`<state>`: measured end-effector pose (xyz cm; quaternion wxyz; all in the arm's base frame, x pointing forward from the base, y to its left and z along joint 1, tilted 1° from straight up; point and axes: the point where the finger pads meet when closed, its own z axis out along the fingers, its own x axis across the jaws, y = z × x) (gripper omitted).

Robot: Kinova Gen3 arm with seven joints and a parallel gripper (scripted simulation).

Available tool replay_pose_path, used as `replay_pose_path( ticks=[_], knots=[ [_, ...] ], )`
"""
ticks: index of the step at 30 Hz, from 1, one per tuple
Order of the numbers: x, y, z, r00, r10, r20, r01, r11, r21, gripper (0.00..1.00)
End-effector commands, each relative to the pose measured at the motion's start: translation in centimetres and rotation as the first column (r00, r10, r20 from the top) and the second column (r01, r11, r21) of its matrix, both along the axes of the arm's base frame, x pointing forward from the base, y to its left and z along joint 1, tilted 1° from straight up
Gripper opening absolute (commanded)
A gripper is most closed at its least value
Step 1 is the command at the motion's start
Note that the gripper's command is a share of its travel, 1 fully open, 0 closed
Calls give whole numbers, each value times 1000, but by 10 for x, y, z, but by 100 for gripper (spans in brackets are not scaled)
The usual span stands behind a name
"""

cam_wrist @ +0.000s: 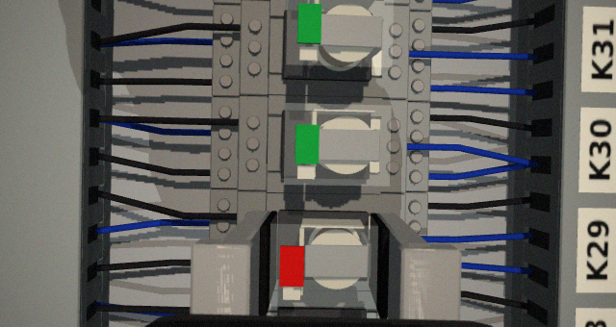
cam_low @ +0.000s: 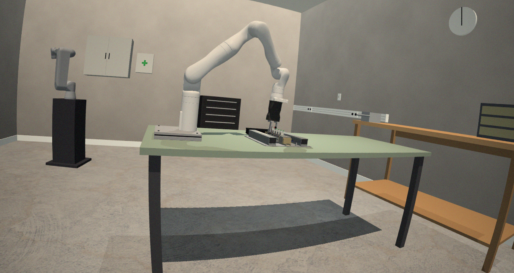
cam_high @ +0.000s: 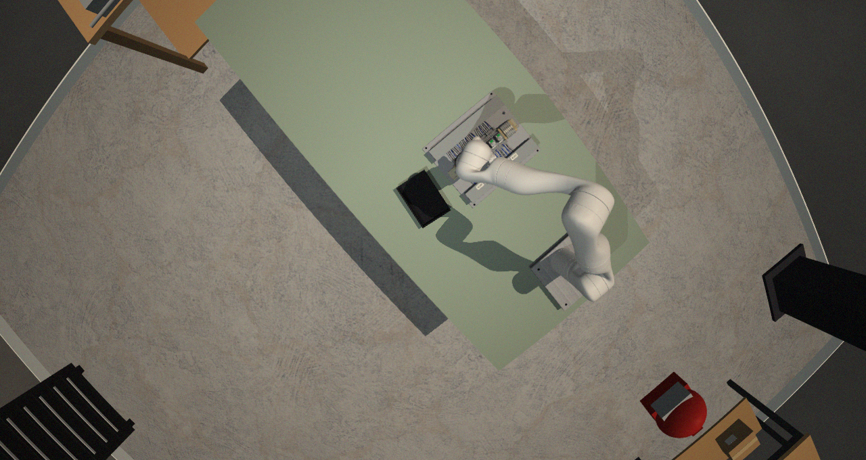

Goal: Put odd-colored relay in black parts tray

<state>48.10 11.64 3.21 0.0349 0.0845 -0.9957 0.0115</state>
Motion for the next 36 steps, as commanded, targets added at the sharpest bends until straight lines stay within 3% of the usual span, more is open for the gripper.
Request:
replay_pose_path(
  ticks=[1, 36],
  knots=[
    [0, 0, 1, 1000, 0, 6, 0, 1000, 1, 0],
    [-1, 0, 1, 998, 1, 58, -1, 1000, 10, 0]
  ],
)
